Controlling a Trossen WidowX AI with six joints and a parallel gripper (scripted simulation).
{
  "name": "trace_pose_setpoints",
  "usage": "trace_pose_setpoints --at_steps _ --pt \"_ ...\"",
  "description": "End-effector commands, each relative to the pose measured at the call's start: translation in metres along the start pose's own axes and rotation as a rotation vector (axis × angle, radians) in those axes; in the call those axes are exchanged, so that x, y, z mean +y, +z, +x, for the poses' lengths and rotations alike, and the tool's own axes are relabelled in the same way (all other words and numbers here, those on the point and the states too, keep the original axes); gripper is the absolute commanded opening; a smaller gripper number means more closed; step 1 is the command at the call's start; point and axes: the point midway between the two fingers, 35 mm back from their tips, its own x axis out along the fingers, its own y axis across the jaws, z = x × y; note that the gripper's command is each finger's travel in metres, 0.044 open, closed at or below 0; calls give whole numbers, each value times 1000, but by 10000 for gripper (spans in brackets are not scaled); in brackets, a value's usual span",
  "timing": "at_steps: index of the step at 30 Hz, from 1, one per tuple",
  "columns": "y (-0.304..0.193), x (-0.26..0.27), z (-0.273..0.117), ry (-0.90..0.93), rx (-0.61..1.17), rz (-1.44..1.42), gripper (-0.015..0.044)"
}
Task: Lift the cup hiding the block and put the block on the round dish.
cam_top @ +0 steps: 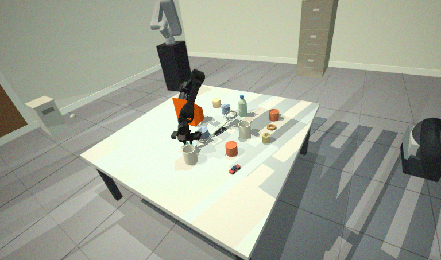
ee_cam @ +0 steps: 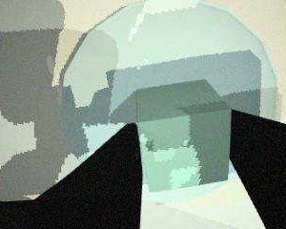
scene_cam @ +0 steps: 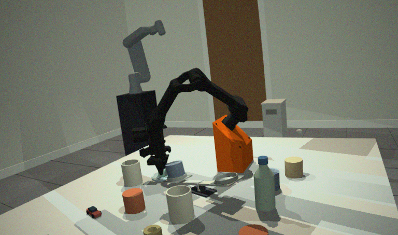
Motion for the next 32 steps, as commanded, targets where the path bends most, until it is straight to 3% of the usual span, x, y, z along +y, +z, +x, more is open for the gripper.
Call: trace_pose_setpoints --at_steps 1,8,11,16,20,32 --pt "0 0 0 0 0 -2 263" --pt "1 1 -13 0 -1 -1 440" --pt "1 0 -55 1 -2 1 440" --pt "1 -1 -61 1 -2 2 440" --pt "0 -3 -100 8 -8 9 440" --pt "0 -4 -103 8 -8 10 440"
